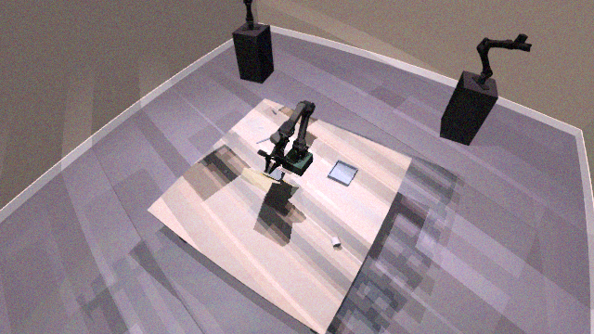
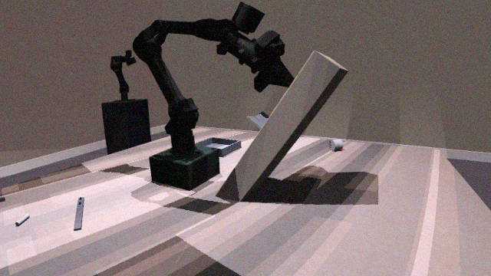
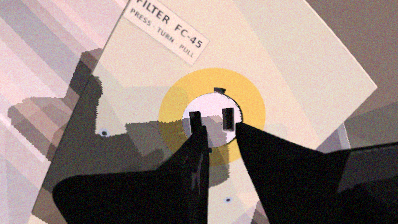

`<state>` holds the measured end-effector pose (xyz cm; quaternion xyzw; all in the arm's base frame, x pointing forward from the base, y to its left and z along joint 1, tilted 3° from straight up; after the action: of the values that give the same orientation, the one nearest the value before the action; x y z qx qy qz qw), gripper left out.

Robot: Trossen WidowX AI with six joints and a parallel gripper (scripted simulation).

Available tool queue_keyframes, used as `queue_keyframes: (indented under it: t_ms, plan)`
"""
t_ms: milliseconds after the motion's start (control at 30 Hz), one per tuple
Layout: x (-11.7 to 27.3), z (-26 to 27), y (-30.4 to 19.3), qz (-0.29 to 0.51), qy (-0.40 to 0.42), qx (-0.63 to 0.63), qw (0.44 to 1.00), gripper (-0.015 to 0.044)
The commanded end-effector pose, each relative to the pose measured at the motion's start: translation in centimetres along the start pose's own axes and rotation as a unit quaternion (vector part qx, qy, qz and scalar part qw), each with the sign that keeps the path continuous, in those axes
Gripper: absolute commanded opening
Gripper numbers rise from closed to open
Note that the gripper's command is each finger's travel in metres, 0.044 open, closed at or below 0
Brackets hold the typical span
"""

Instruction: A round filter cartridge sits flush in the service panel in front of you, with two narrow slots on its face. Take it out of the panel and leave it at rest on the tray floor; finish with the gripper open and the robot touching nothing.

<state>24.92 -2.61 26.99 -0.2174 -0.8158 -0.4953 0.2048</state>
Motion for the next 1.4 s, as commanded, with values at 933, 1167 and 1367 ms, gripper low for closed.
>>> queue_keyframes:
  t_ms: [933, 1167, 1367]
  plan:
    - [-1.39, 0.23, -0.29, 0.002, 0.003, 0.003, 1.000, 0.0091]
    - [-1.39, 0.14, -0.14, 0.002, 0.003, 0.003, 1.000, 0.0091]
    - [-1.39, 0.06, 0.02, 0.002, 0.003, 0.003, 1.000, 0.0091]
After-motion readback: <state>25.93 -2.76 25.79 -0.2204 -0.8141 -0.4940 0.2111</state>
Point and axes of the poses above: the point midway between the two fingers, 35 mm back from their tips, its own x axis back along the fingers, its own z axis across the jaws, y = z × x, the point moved 8 cm from there along x, back along the fingers, and after that the axes turned 14 degrees about -x, right-handed, at the moved point
